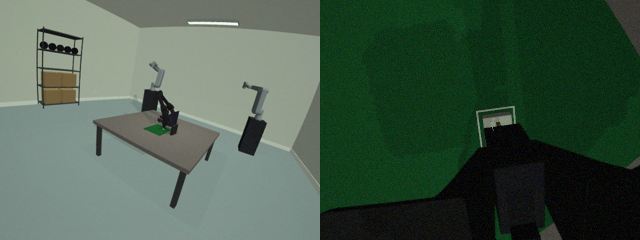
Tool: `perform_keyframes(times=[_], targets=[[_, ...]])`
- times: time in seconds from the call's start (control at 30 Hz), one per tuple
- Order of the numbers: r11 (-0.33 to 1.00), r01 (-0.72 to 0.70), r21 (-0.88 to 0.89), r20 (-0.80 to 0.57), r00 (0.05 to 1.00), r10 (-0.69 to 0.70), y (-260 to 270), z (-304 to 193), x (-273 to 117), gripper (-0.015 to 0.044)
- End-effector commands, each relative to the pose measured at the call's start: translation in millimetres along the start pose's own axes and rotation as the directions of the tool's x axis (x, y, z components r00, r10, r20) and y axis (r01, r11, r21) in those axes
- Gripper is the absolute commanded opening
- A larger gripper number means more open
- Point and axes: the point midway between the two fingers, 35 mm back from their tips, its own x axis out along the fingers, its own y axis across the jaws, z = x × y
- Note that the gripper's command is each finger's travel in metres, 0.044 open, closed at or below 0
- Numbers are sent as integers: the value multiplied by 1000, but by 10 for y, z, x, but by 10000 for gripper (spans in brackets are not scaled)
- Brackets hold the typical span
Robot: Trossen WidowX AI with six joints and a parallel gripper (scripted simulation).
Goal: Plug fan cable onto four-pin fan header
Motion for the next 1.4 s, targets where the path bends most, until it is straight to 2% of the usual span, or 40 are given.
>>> perform_keyframes(times=[0.0,1.17,1.37], targets=[[1000,-1,-7,4,1000,1,-5,8,8,0],[1000,-1,-7,5,1000,1,-5,11,184,0],[1000,-2,-1,-3,1000,2,1,-4,147,157]])
